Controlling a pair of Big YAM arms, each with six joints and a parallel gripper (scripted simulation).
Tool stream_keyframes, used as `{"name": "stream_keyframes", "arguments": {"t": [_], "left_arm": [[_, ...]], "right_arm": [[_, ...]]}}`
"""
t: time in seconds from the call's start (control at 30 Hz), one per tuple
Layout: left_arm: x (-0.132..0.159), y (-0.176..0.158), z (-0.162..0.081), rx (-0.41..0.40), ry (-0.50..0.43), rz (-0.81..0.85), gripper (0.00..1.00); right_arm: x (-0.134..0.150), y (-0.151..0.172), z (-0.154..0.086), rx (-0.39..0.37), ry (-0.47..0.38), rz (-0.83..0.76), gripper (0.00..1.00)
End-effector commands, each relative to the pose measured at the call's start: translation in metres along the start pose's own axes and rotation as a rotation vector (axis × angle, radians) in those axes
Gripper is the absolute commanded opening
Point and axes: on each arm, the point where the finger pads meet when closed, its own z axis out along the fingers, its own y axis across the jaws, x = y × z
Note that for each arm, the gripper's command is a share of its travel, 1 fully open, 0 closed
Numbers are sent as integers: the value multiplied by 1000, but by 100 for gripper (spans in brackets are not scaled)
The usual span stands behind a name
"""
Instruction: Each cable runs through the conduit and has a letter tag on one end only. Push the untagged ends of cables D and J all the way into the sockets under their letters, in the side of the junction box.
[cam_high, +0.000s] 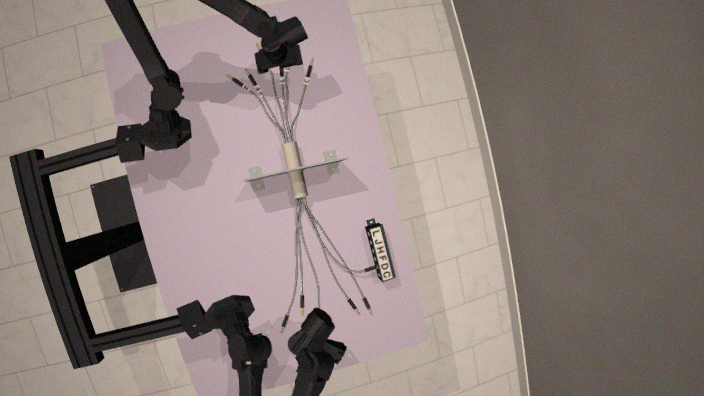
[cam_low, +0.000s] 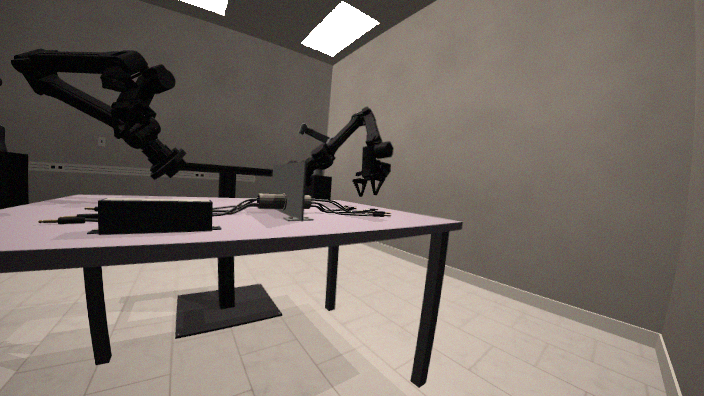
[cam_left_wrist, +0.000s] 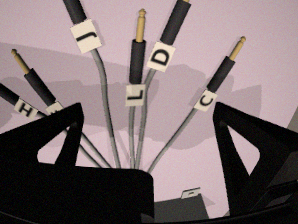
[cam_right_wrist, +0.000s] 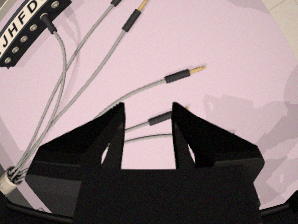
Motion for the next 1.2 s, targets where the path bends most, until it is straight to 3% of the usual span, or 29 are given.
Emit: {"name": "stream_keyframes", "arguments": {"t": [0.0, 0.07, 0.17, 0.37, 0.43, 0.63, 0.7, 0.8, 0.87, 1.0, 1.17], "left_arm": [[32, -47, 0, 118, 22, 205, 100], [57, -62, -3, 170, 39, 296, 100], [68, -68, -4, 194, 43, 346, 100], [153, -104, -23, 371, 78, 606, 100], [178, -112, -30, 425, 82, 685, 100], [257, -129, -61, 605, 77, 921, 100], [257, -129, -61, 605, 77, 921, 100], [304, -135, -87, 727, 57, 1062, 100], [331, -136, -102, 796, 48, 1128, 100], [379, -129, -126, 917, 20, 1259, 100], [445, -79, -128, 1032, -10, 1491, 100]], "right_arm": [[11, 7, 23, 46, 49, 183, 35], [16, 8, 32, 64, 80, 261, 35], [19, 8, 37, 73, 92, 295, 35], [50, 1, 65, 141, 177, 475, 35], [46, 5, 71, 149, 190, 548, 35], [74, -4, 89, 207, 243, 680, 35], [74, -4, 89, 207, 243, 680, 35], [73, -1, 99, 225, 259, 787, 35], [89, -9, 103, 250, 278, 811, 35], [87, -6, 113, 265, 289, 911, 35], [110, -16, 122, 312, 317, 1004, 35]]}}
